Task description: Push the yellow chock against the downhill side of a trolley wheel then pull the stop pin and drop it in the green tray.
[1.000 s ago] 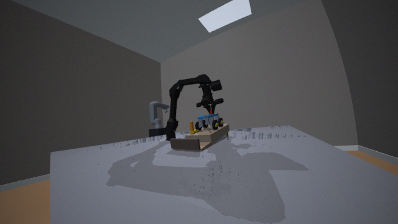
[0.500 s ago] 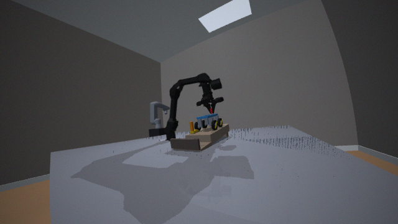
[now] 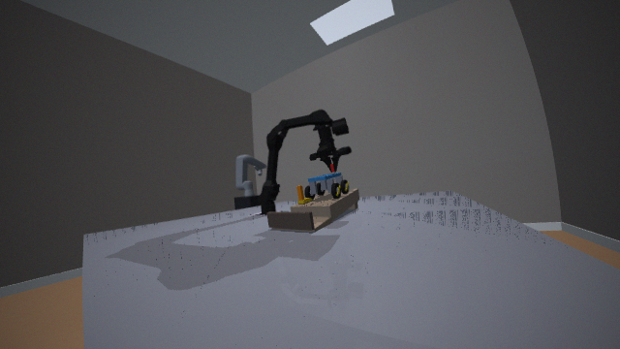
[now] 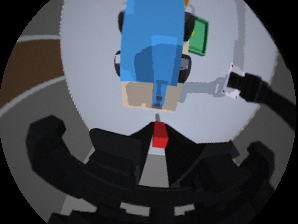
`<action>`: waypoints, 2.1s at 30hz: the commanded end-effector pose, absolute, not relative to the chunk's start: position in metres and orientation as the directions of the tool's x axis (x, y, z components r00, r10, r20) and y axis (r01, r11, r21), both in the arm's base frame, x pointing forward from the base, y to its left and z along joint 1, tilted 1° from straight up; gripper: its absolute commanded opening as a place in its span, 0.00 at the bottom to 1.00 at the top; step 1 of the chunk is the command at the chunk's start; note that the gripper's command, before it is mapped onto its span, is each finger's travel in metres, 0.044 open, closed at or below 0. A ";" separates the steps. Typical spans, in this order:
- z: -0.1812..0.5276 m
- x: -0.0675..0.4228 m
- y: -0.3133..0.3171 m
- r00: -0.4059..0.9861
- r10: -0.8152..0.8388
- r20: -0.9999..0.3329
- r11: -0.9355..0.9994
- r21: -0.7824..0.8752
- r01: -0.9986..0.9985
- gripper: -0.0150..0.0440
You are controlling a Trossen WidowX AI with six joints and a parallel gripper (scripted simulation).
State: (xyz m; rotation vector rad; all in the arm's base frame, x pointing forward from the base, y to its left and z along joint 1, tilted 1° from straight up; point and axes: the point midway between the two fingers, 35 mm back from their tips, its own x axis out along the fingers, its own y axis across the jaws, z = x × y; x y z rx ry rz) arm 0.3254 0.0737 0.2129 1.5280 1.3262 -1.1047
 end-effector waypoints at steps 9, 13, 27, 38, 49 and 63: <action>0.218 0.325 0.087 0.071 0.286 -0.956 -0.119 0.038 0.992 0.25; 0.216 0.312 0.089 0.070 0.286 -0.956 -0.119 0.037 0.992 0.25; 0.215 0.270 0.096 0.066 0.286 -0.956 -0.119 0.033 0.992 0.25; 0.212 0.245 0.099 0.064 0.287 -0.956 -0.119 0.031 0.992 0.25; 0.208 0.245 0.067 0.064 0.284 -0.957 -0.119 0.031 0.992 0.25; 0.201 0.242 0.014 0.064 0.279 -0.958 -0.119 0.032 0.992 0.25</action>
